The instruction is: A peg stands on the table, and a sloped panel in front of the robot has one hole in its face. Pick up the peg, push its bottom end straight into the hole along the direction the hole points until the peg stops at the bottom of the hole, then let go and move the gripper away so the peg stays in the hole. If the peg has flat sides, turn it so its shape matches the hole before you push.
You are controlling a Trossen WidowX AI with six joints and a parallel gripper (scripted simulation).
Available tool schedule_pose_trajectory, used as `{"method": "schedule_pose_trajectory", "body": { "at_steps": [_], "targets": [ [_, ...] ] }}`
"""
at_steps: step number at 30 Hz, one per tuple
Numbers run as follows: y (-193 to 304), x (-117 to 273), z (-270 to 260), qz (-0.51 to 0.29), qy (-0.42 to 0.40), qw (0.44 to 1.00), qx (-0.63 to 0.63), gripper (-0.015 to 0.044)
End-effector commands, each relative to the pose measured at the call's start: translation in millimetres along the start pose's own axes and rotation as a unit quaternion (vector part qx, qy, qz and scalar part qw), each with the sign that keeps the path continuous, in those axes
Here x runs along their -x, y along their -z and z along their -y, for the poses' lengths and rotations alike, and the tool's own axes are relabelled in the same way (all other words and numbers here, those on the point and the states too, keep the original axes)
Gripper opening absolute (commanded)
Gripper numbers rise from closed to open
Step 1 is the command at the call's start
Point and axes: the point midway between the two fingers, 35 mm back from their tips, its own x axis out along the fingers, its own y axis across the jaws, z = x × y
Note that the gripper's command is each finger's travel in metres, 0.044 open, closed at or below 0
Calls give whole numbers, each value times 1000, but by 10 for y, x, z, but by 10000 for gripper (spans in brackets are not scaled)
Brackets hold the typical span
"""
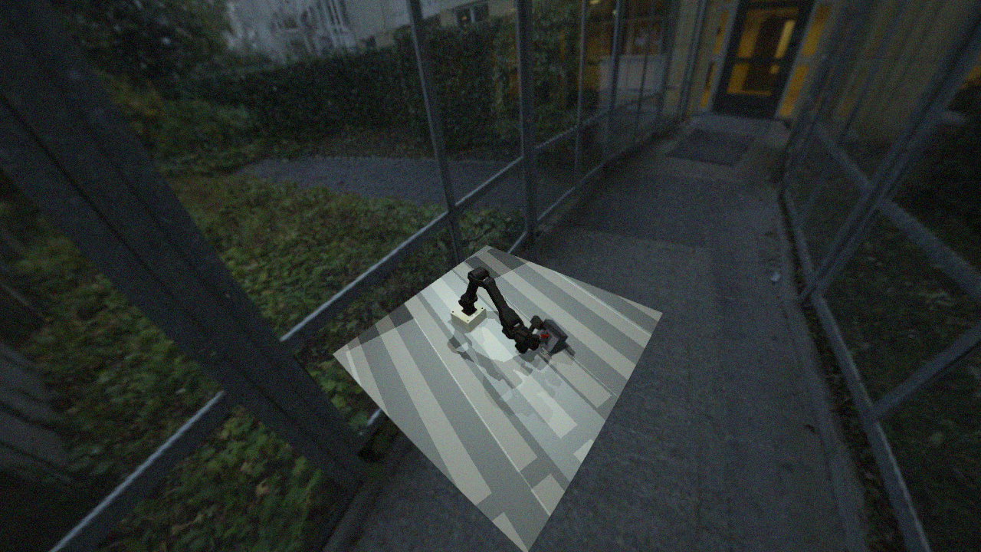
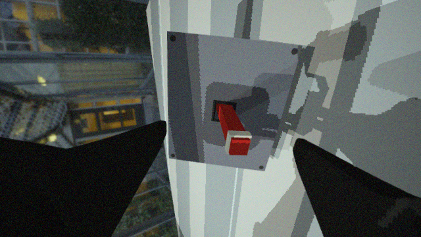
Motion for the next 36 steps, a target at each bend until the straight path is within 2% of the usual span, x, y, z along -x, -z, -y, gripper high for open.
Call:
{"method": "schedule_pose_trajectory", "body": {
  "at_steps": [1, 36],
  "targets": [
    [-9, 84, -25, 1, -2, 1000, 4, 440],
    [-33, 700, 59, -1, -1, 1000, -1, 440]
  ]
}}
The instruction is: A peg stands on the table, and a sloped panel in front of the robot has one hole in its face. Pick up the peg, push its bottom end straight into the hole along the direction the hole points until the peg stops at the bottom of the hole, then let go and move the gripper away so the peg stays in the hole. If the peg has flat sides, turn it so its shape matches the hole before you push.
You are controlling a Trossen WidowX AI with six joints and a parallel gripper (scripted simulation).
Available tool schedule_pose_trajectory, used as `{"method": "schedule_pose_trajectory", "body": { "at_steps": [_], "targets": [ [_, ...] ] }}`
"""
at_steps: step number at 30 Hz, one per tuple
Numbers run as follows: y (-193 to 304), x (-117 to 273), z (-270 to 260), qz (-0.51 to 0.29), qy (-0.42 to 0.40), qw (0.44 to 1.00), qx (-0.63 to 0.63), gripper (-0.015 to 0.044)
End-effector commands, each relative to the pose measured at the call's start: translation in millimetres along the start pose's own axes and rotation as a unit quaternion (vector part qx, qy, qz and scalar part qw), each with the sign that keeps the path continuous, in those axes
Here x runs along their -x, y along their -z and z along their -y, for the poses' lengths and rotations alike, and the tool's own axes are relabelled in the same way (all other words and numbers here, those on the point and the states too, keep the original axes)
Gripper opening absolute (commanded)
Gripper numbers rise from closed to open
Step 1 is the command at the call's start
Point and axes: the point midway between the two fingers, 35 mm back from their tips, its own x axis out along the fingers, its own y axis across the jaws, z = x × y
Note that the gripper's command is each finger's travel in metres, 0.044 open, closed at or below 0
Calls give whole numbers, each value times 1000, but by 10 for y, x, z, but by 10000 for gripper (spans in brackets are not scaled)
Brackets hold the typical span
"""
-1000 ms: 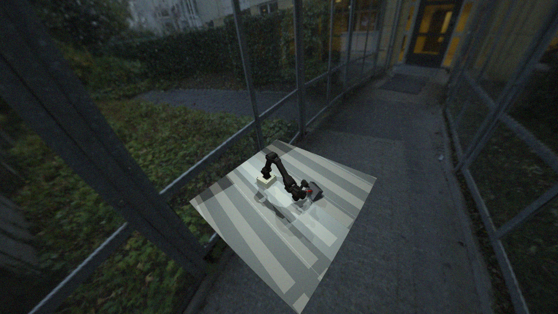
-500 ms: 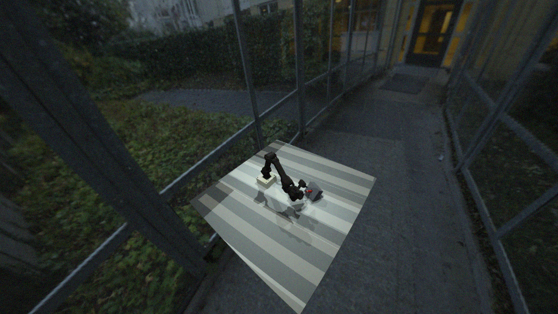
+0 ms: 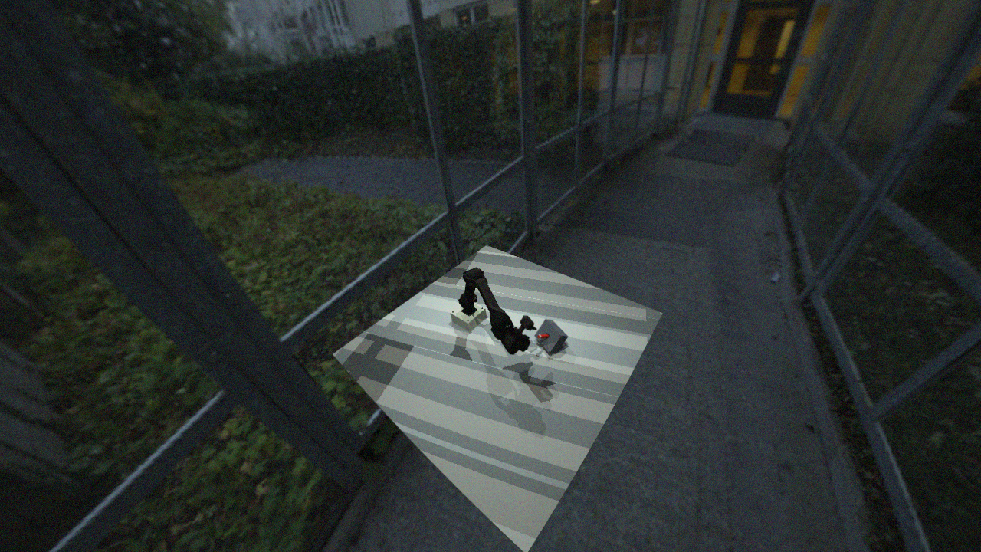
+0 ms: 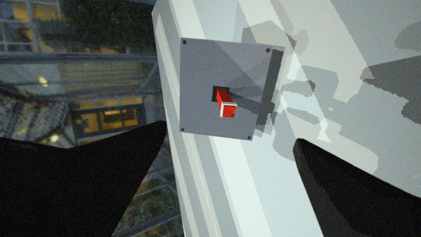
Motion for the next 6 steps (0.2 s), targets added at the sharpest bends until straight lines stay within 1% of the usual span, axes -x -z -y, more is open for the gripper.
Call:
{"method": "schedule_pose_trajectory", "body": {
  "at_steps": [1, 6],
  "targets": [
    [-2, 73, -10, 1, -2, 1000, 2, 440],
    [-2, 99, -8, 1, -2, 1000, 2, 440]
  ]
}}
